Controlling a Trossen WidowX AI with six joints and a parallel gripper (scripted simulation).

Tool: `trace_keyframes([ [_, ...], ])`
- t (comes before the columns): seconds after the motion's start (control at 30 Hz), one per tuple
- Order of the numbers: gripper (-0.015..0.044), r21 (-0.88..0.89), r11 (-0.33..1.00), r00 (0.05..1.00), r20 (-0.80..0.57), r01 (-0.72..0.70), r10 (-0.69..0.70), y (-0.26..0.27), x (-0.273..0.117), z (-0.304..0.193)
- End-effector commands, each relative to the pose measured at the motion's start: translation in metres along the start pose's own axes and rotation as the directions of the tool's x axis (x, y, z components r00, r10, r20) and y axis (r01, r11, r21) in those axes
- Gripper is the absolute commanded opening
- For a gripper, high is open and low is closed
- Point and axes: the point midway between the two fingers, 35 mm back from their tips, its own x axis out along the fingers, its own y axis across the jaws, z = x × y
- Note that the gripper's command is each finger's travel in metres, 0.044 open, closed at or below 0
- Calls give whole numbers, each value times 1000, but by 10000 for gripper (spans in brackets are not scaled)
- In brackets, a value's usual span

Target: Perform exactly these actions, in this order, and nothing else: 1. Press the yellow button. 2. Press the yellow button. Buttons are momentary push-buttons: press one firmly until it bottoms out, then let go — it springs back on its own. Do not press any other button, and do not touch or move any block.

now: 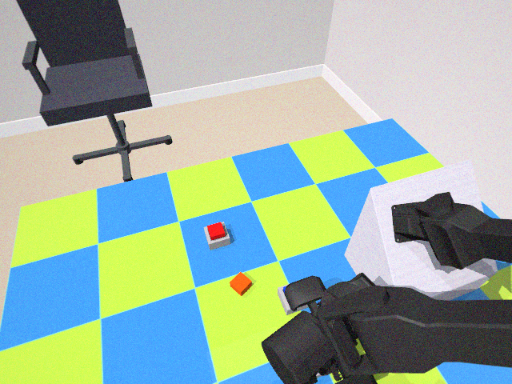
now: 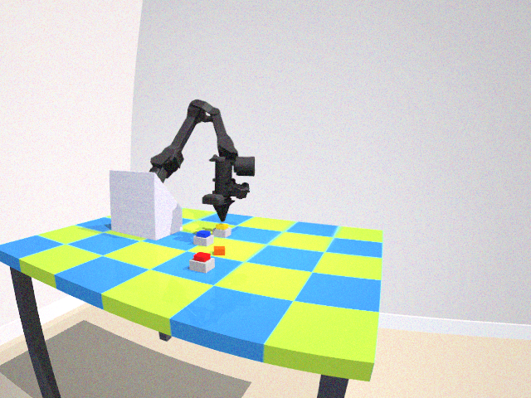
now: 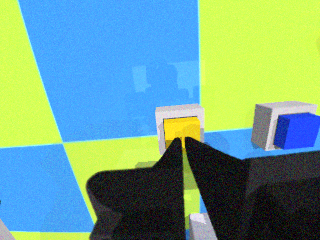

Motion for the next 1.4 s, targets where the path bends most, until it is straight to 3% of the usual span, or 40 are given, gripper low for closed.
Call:
trace_keyframes([
  [0.0, 20, 8, 1000, 1000, -4, 6, -6, -2, 6, -1],
  [0.87, 20, 9, 1000, 1000, -4, 4, -4, -2, 19, -2],
  [1.07, 20, 8, 1000, 1000, -4, 5, -5, -2, -16, -2],
  [1.37, 20, 8, 1000, 1000, -4, 6, -6, -2, -8, -1],
])
